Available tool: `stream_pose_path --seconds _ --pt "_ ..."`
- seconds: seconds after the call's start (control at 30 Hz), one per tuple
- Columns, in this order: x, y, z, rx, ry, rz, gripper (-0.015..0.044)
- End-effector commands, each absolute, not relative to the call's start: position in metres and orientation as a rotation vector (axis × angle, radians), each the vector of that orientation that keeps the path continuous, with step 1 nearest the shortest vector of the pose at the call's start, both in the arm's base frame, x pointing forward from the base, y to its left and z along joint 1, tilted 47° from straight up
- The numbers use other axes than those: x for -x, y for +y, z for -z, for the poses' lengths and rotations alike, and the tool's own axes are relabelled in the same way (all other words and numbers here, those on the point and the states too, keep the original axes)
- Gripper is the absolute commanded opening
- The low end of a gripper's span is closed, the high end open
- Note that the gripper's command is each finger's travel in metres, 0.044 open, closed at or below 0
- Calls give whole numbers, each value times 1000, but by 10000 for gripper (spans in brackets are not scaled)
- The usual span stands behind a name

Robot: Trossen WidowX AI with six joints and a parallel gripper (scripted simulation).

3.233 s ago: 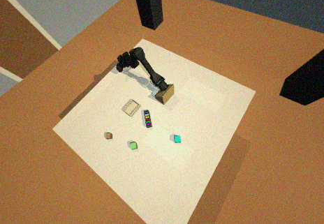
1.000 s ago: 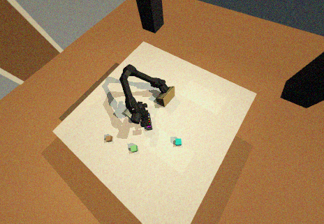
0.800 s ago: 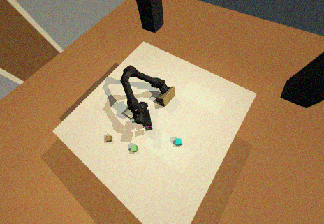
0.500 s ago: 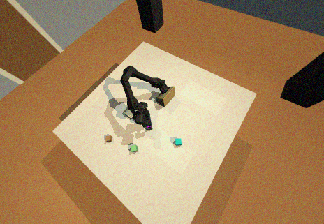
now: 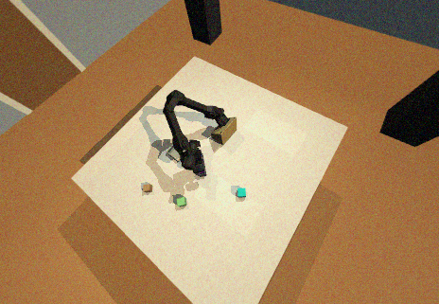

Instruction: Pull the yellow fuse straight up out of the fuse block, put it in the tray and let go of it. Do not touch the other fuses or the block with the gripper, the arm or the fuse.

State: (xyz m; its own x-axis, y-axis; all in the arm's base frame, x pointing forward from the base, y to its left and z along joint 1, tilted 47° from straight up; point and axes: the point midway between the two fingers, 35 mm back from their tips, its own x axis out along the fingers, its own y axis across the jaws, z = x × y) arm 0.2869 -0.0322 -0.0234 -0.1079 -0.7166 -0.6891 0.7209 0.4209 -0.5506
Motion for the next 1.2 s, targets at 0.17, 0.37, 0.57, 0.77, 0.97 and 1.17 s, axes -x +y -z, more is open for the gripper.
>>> stream_pose_path --seconds 0.17,0.37,0.57,0.77,0.97,1.17 --pt "-283 -40 30 10 1164 1214 74" --pt "-282 -43 33 11 1164 1214 74" --pt "-282 -43 33 11 1164 1214 74" --pt "-282 -43 33 11 1164 1214 74" --pt "-282 -47 36 11 1164 1214 74" --pt "-281 -50 39 11 1164 1214 74"
